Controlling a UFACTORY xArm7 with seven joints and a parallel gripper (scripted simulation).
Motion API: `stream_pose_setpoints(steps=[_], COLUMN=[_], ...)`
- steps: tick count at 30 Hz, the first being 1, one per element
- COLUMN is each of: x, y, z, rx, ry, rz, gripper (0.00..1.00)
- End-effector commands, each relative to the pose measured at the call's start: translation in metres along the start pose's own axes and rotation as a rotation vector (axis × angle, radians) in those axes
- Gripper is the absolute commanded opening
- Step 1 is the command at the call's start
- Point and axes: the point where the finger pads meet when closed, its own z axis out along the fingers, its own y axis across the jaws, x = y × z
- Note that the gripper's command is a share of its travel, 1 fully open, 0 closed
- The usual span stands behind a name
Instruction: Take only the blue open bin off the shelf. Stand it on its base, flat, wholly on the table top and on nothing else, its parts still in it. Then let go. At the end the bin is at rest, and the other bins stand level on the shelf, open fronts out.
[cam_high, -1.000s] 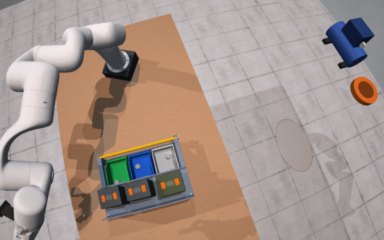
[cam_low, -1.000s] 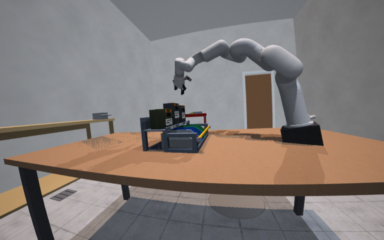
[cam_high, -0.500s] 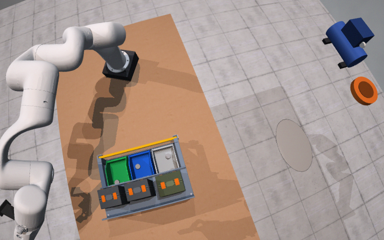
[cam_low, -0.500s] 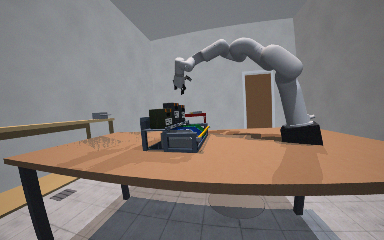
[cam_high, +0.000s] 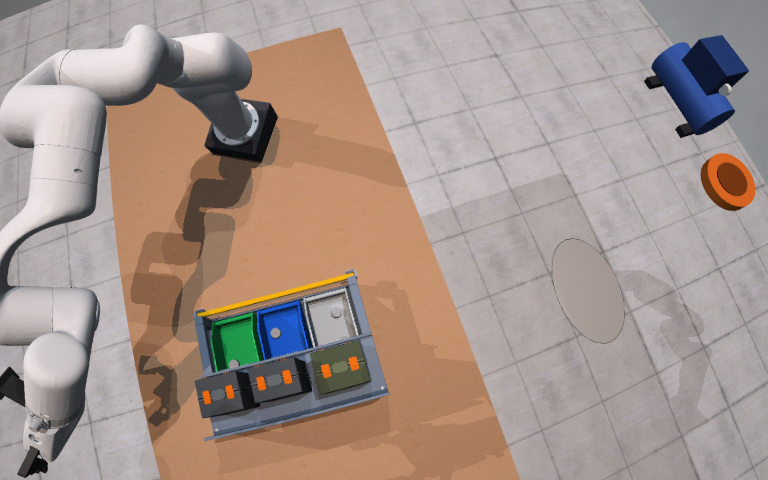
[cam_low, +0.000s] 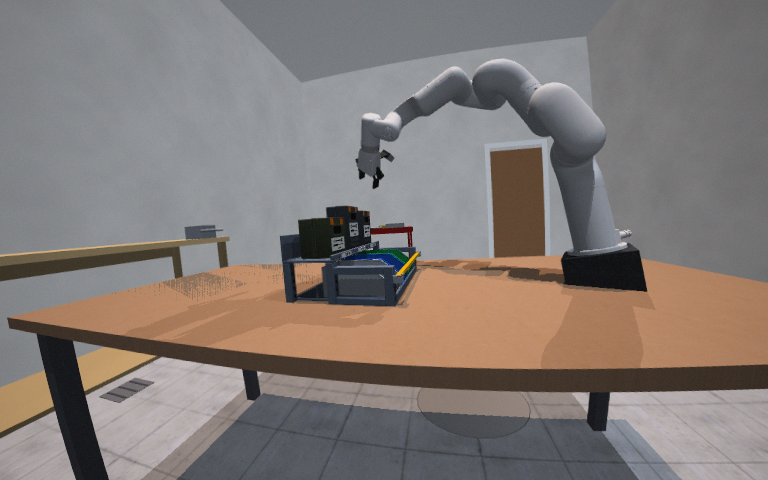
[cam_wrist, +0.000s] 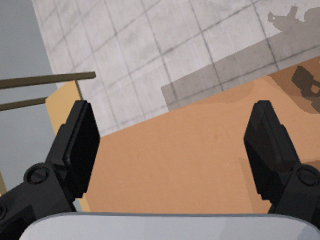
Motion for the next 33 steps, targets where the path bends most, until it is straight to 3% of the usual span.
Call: stream_pose_setpoints(steps=[1, 4, 16, 21, 33], x=[0.013, 0.03, 0.03, 0.058, 0.058], y=[0.012, 0.035, 0.035, 0.072, 0.072], z=[-0.008, -0.017, -0.017, -0.031, -0.031], rx=[0.007, 0.013, 0.013, 0.013, 0.013], ry=[0.0, 0.0, 0.0, 0.0, 0.0], rz=[0.003, 0.004, 0.004, 0.004, 0.004], gripper=[1.0, 1.0, 1.0, 1.0, 1.0])
